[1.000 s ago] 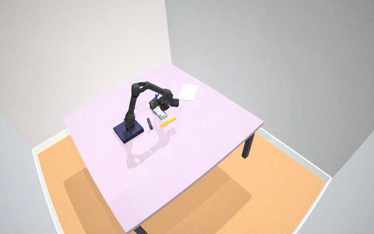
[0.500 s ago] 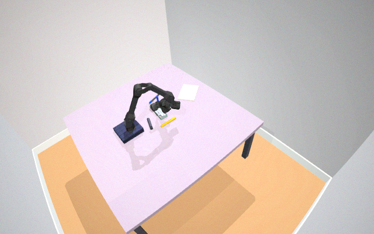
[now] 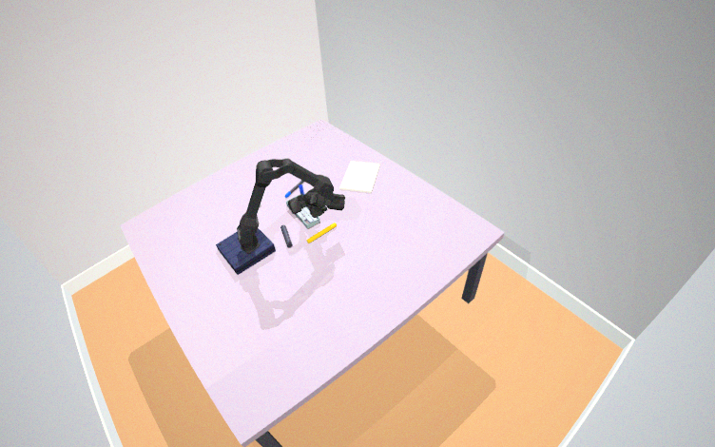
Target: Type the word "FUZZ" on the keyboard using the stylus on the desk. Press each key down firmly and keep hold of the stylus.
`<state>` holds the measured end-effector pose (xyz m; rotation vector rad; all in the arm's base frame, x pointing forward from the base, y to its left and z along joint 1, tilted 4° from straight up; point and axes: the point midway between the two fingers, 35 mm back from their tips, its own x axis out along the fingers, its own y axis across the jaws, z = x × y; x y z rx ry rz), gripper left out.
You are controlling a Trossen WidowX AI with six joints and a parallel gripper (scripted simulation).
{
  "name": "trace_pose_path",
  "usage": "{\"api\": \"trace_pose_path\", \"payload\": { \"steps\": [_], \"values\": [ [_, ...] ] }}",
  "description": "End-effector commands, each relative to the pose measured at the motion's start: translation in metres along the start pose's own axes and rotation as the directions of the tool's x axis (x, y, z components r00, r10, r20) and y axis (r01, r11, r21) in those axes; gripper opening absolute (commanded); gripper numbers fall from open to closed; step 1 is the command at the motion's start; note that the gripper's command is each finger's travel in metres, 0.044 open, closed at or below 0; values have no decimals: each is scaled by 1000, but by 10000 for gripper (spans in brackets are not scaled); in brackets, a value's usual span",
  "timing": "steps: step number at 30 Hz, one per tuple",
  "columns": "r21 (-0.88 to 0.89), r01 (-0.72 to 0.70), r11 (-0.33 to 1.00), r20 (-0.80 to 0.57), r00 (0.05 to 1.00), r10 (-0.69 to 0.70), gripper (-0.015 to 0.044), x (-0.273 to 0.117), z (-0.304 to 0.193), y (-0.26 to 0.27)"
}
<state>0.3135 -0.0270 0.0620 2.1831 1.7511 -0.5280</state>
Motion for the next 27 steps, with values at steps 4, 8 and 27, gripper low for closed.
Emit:
{"api": "trace_pose_path", "payload": {
  "steps": [4,8,27],
  "values": [
    [-3,2,1000,0,1000,-2,81,2,4,-1],
    [-3,2,1000,0,1000,-2,81,3,5,-1],
    [-3,2,1000,0,1000,-2,81,7,12,-1]
  ]
}}
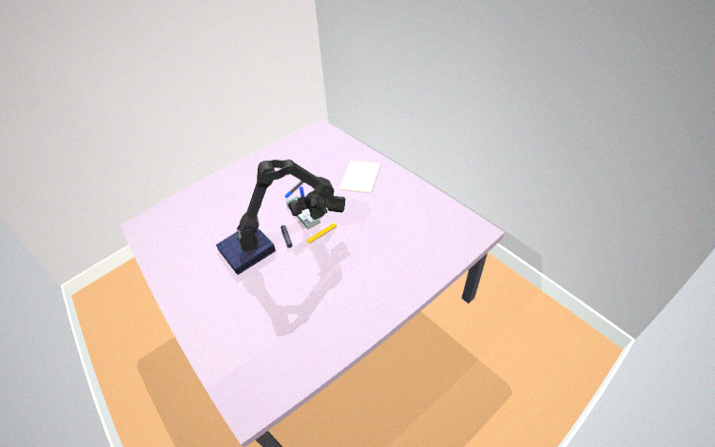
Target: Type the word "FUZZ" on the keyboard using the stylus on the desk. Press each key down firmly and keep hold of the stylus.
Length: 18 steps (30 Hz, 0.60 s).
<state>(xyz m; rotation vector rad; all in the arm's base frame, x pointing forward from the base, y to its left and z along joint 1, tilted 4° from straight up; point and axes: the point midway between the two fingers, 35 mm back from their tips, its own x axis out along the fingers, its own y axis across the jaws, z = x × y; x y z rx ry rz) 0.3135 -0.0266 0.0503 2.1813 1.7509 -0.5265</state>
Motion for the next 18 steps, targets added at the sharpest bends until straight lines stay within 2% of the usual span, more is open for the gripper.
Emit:
{"api": "trace_pose_path", "payload": {
  "steps": [1,18],
  "values": [
    [-1,2,1000,-1,1000,-2,81,2,2,-1],
    [-1,2,1000,-1,1000,-2,81,-2,-3,-1]
  ]
}}
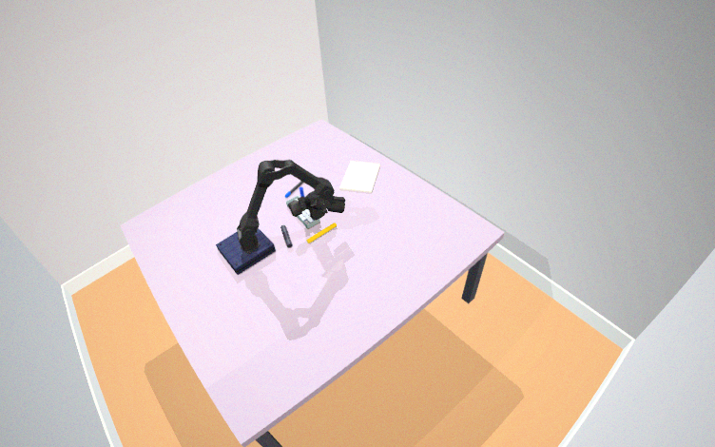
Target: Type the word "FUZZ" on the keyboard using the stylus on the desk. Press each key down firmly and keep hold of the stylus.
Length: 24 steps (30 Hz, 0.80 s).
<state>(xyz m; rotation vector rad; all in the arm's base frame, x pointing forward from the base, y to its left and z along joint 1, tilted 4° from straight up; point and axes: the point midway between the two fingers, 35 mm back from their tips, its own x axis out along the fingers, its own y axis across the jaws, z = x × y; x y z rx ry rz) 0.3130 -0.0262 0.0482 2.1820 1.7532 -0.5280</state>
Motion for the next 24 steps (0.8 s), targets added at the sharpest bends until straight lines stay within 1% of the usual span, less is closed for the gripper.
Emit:
{"api": "trace_pose_path", "payload": {
  "steps": [1,6,16,19,21,22,24],
  "values": [
    [-3,0,1000,0,1000,0,81,-5,-9,0],
    [-3,0,1000,0,1000,0,81,-17,-30,0],
    [8,2,1000,-3,1000,-2,84,-16,-29,-2],
    [8,2,1000,-3,1000,-2,64,-16,-29,-2],
    [4,2,1000,-2,1000,-2,12,-17,-31,-1],
    [3,1,1000,-2,1000,-1,0,-16,-30,-1],
    [1,1,1000,-1,1000,-1,0,-14,-25,-1]
  ]
}}
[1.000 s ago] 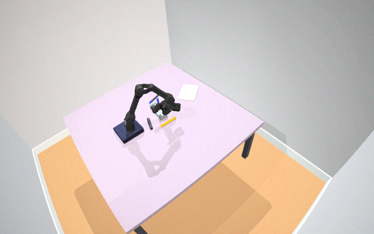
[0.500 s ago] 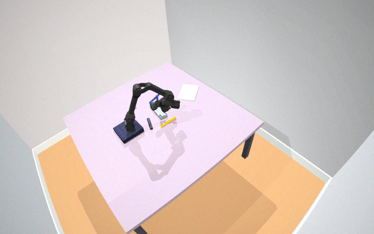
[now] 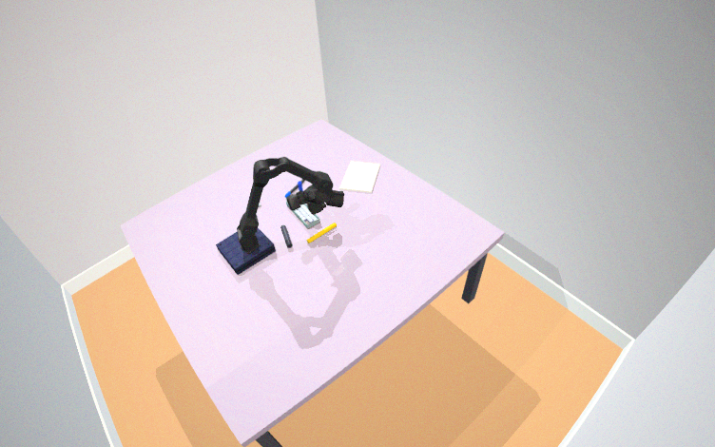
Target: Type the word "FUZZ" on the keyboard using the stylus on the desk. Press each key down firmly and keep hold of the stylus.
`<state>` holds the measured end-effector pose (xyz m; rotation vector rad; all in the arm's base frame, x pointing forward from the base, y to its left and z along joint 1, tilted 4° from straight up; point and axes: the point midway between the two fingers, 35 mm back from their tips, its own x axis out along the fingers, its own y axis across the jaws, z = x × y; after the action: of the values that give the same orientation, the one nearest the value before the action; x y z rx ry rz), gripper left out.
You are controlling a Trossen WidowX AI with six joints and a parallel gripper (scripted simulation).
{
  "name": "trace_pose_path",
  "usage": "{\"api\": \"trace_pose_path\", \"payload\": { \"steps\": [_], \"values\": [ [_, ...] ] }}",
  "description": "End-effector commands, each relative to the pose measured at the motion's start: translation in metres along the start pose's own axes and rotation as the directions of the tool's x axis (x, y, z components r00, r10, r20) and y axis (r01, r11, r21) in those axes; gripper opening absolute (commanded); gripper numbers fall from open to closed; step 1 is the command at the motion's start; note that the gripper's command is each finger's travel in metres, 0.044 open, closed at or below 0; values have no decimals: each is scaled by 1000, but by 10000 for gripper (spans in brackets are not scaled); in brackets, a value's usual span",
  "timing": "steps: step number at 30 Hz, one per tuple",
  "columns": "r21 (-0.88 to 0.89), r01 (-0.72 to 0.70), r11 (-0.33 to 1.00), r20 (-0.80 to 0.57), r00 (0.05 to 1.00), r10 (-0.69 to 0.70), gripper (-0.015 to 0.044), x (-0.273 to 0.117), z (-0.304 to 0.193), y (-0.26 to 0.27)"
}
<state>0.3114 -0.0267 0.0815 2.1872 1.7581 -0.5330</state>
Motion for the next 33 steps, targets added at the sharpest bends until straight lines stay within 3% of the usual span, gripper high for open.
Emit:
{"api": "trace_pose_path", "payload": {
  "steps": [1,8,11,33],
  "values": [
    [-8,-1,1000,2,1000,2,0,4,8,1],
    [-10,-2,1000,3,1000,2,0,7,13,1],
    [-10,-2,1000,3,1000,2,79,8,15,1],
    [-10,-2,1000,3,1000,2,81,13,23,1]
  ]
}}
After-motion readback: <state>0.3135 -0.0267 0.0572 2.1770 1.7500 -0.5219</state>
